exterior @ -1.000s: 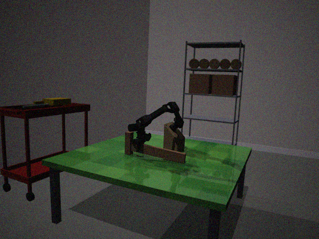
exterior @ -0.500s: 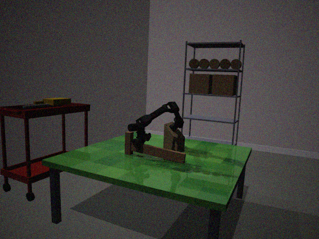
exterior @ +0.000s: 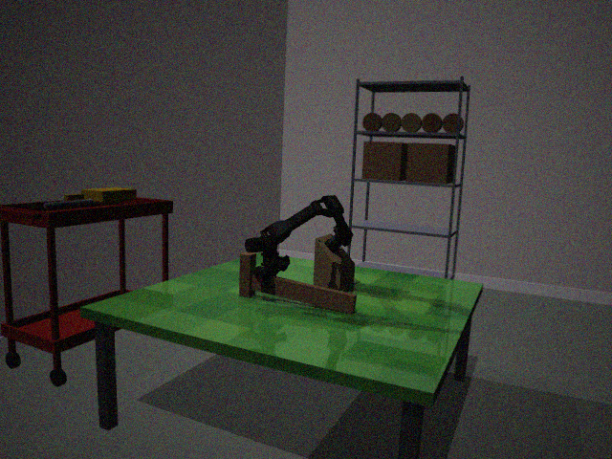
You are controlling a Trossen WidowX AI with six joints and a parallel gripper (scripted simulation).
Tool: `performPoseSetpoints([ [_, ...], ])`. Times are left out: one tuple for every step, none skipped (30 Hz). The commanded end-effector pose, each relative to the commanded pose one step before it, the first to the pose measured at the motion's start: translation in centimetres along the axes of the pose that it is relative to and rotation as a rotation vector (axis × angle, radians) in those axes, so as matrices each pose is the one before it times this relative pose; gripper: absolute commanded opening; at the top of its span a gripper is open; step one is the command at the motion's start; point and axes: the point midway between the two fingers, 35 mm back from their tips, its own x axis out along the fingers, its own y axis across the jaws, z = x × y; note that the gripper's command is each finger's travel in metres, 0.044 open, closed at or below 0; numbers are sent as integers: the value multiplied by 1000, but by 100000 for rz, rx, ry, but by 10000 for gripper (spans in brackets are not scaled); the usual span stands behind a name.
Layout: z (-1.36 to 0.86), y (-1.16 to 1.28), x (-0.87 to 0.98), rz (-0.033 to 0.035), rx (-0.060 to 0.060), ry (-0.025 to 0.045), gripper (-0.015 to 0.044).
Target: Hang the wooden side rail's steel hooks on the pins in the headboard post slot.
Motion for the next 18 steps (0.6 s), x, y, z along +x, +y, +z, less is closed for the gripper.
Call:
performPoseSetpoints([
  [-451,-32,-227,-854,400,885,0],
  [0,0,17,0,0,-1,0],
  [0,0,17,0,0,-1,0],
  [0,0,17,0,0,-1,0],
  [0,0,17,0,0,-1,0],
  [0,0,17,0,0,-1,0],
  [0,0,17,0,0,-1,0],
  [0,0,17,0,0,-1,0],
  [0,0,17,0,0,-1,0],
  [0,0,17,0,0,-1,0],
  [0,0,17,0,0,-1,0],
  [0,0,17,0,0,-1,0],
  [0,0,17,0,0,-1,0],
  [0,0,17,0,0,-1,0],
  [0,0,17,0,0,-1,0],
  [0,0,17,0,0,-1,0],
  [0,0,17,0,0,-1,0],
  [0,0,17,0,0,-1,0],
])
